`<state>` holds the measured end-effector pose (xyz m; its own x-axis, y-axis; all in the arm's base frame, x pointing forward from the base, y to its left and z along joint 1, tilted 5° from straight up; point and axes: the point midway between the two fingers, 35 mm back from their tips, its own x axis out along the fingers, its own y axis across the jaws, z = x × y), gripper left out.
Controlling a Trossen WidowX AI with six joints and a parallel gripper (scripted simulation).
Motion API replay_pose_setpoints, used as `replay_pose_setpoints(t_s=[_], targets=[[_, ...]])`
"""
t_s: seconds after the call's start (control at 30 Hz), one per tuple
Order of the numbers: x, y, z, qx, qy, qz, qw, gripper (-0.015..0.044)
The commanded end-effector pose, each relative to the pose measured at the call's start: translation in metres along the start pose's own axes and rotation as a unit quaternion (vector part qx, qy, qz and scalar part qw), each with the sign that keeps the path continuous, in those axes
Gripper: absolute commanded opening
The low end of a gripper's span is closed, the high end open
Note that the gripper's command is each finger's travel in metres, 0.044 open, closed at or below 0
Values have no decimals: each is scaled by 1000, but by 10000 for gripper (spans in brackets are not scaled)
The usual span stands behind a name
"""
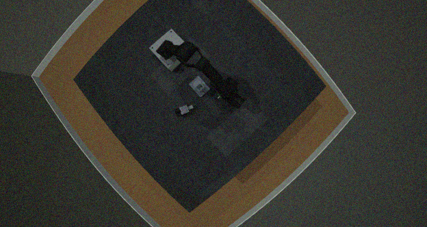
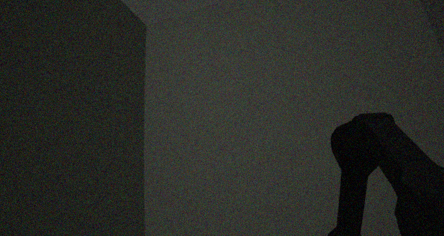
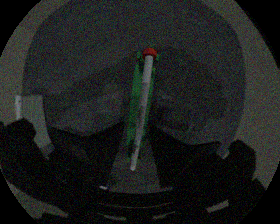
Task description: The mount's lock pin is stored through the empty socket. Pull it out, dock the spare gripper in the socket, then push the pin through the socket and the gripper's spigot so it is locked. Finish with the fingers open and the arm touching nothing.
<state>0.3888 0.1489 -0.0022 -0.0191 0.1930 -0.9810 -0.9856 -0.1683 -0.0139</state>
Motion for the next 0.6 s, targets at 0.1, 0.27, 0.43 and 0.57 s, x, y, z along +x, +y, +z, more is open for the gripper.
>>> replay_pose_setpoints(t_s=[0.1,0.27,0.43,0.57], targets=[[-6,0,1,0,0,0,1000,368],[-16,4,1,1,1,6,1000,440],[-24,7,2,3,1,11,1000,440],[-31,9,3,4,2,14,1000,440]])
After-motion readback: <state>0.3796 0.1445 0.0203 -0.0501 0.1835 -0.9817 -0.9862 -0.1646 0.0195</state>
